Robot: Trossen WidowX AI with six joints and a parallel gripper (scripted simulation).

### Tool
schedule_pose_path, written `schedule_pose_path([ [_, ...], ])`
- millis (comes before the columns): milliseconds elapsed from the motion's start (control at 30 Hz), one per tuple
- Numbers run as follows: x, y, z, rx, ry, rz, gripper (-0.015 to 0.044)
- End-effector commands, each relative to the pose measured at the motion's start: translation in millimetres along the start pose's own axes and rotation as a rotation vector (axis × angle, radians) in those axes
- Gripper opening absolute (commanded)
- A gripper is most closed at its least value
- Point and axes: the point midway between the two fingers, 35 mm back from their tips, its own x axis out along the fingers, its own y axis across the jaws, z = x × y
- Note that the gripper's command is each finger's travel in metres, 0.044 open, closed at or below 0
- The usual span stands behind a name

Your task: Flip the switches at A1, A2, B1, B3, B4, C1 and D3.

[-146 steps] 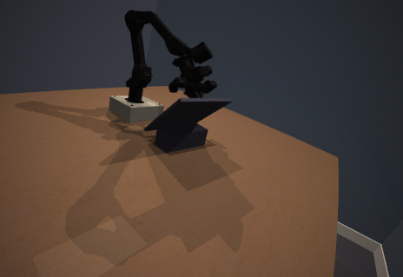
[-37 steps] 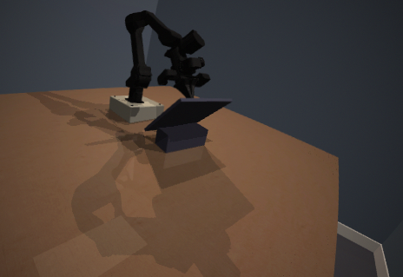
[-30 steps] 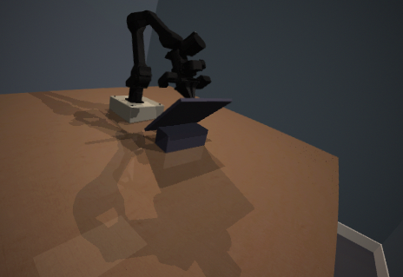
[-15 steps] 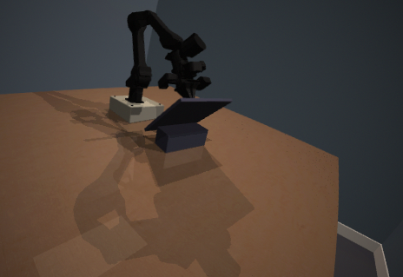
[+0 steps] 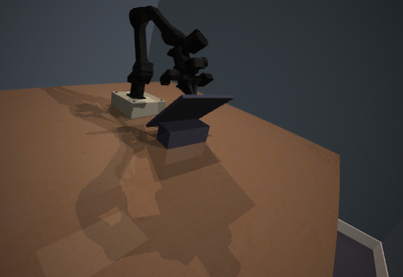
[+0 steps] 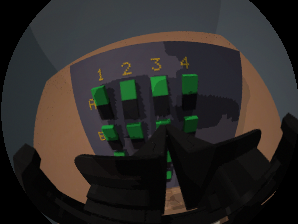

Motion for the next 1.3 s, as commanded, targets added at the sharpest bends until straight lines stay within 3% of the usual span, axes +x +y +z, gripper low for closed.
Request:
schedule_pose_path([
  [0, 0.9, 0.7, -0.8, -0.006, 0.003, 0.005, 0.0],
  [1267, -2.0, 0.5, 0.6, -0.001, -0.002, 0.0, 0.0],
])
